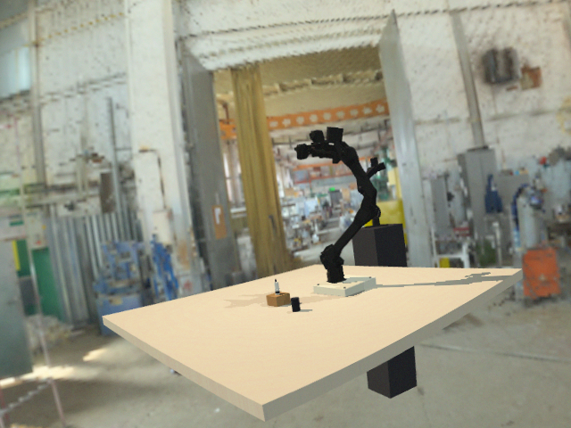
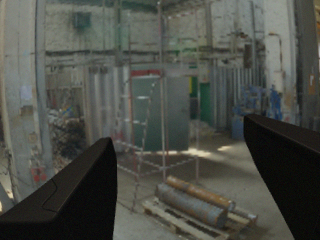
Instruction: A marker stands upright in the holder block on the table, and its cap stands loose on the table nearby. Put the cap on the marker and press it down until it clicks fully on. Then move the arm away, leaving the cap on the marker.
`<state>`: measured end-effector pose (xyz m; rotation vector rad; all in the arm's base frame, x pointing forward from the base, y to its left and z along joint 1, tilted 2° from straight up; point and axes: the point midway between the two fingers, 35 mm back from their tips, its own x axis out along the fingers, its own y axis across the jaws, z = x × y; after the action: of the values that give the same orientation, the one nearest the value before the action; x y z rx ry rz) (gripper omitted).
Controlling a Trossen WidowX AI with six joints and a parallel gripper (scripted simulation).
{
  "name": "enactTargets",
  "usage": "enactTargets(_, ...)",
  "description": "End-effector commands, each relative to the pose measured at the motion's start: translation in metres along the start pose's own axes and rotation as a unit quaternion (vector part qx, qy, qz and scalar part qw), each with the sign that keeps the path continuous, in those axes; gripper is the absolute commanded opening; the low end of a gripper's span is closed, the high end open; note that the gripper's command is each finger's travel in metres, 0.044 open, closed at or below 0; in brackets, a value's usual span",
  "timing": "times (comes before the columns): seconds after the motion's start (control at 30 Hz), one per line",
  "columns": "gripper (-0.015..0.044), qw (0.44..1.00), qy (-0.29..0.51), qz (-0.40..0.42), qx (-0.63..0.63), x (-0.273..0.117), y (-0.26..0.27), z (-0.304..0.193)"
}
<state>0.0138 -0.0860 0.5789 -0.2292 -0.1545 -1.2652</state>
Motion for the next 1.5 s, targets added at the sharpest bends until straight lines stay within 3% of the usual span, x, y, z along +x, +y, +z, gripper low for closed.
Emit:
enactTargets(0.0, 0.0256, 0.989, 0.086, 0.097, 0.076, 0.047, 0.043, -0.039)
enactTargets(0.23, 0.0256, 0.931, 0.241, 0.223, 0.161, 0.081, 0.138, -0.104)
enactTargets(0.5, 0.0256, 0.829, 0.424, 0.312, 0.187, 0.052, 0.252, -0.176)
enactTargets(0.9, 0.0256, 0.677, 0.658, 0.305, 0.122, -0.083, 0.363, -0.273)
enactTargets(1.27, 0.0256, 0.606, 0.770, 0.195, -0.029, -0.242, 0.367, -0.356)
enactTargets(1.47, 0.0256, 0.605, 0.773, 0.184, -0.042, -0.254, 0.363, -0.362)
